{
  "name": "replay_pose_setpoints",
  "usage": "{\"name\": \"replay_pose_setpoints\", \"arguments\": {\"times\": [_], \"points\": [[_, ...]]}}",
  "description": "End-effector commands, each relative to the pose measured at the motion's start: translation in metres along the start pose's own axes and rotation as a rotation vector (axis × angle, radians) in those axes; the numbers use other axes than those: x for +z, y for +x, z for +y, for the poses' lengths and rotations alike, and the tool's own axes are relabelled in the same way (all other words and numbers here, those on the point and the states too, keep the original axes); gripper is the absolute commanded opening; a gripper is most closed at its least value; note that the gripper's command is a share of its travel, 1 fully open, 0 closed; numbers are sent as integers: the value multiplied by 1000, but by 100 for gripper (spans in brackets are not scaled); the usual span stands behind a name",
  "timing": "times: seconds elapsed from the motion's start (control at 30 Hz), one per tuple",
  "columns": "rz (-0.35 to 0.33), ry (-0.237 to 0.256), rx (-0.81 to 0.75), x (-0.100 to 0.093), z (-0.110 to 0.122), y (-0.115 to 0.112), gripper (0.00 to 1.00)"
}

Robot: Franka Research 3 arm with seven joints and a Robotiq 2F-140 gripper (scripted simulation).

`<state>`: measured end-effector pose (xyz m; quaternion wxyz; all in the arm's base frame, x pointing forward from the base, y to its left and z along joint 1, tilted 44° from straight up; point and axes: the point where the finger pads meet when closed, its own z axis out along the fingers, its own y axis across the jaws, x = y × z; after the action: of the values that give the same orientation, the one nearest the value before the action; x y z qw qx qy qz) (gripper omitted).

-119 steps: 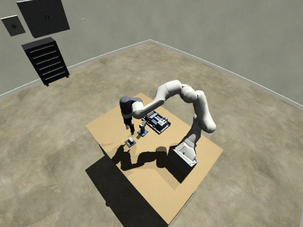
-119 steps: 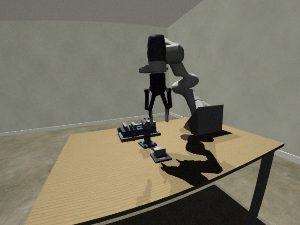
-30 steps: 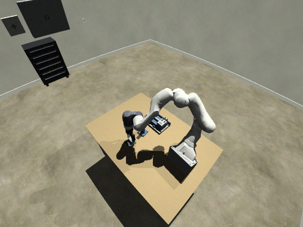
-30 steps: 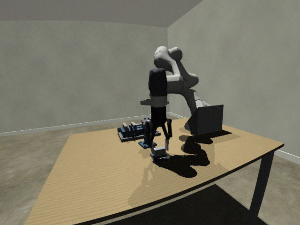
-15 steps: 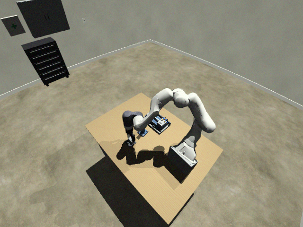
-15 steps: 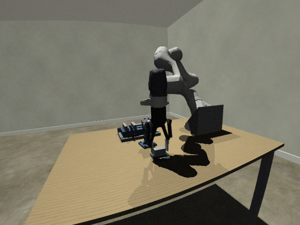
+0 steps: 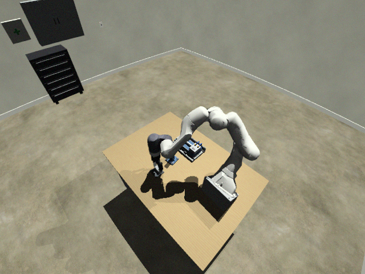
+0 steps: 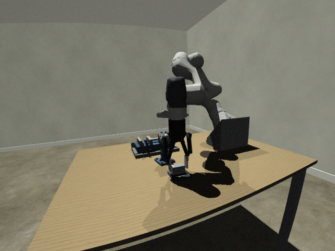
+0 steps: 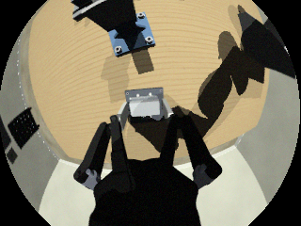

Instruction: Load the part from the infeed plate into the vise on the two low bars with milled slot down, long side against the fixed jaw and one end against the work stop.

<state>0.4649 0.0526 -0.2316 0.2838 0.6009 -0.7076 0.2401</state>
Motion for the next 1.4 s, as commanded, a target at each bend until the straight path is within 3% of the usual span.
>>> {"name": "replay_pose_setpoints", "arguments": {"times": [0.0,0.6,0.63,1.37], "points": [[0,-2,5,2,0,1,51],[0,-2,5,2,0,1,51],[0,-2,5,2,0,1,0],[0,-2,5,2,0,1,0]]}}
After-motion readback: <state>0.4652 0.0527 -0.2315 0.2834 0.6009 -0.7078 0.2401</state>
